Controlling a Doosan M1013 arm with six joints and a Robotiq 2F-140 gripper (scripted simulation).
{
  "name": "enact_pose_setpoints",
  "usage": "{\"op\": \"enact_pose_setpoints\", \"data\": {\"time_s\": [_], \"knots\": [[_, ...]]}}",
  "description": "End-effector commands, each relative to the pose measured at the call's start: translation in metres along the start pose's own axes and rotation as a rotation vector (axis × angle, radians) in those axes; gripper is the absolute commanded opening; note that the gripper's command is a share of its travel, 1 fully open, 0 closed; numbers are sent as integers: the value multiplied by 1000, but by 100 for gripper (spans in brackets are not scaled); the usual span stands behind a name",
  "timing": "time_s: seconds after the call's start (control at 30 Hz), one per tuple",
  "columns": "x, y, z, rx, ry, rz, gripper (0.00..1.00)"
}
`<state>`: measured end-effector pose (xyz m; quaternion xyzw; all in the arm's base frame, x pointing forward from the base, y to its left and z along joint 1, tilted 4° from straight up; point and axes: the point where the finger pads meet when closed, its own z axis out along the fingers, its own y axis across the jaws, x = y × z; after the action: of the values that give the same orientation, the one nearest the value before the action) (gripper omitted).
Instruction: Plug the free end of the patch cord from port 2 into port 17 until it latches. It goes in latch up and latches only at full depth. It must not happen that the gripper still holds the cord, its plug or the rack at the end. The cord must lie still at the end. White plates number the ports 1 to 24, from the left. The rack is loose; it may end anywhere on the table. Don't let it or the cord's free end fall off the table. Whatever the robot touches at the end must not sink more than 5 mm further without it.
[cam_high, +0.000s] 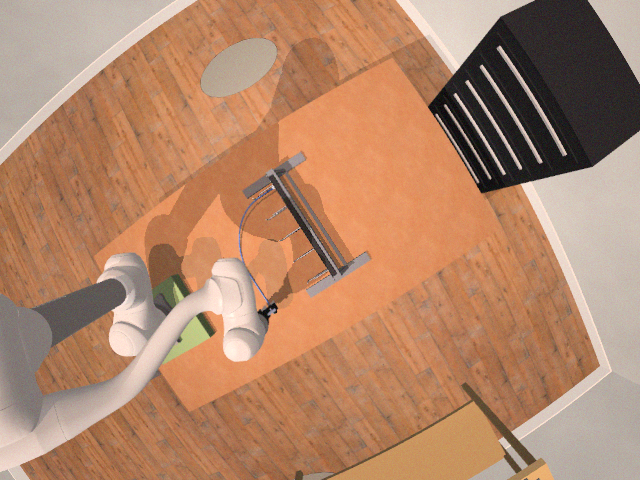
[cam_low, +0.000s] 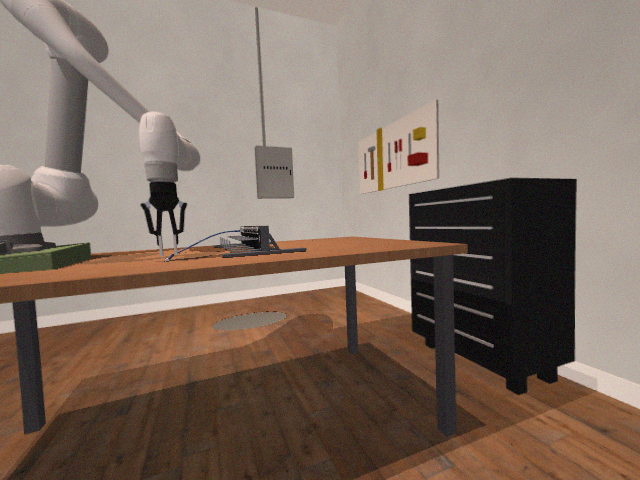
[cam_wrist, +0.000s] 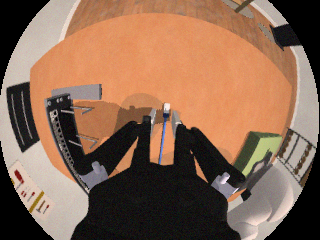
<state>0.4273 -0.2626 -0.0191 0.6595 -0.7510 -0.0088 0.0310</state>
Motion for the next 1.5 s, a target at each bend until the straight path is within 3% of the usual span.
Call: {"op": "enact_pose_setpoints", "data": {"time_s": [0.0, 1.47], "knots": [[-1, 5, 4, -7, -2, 0, 22], [-2, 9, 4, -7, -2, 0, 22]]}}
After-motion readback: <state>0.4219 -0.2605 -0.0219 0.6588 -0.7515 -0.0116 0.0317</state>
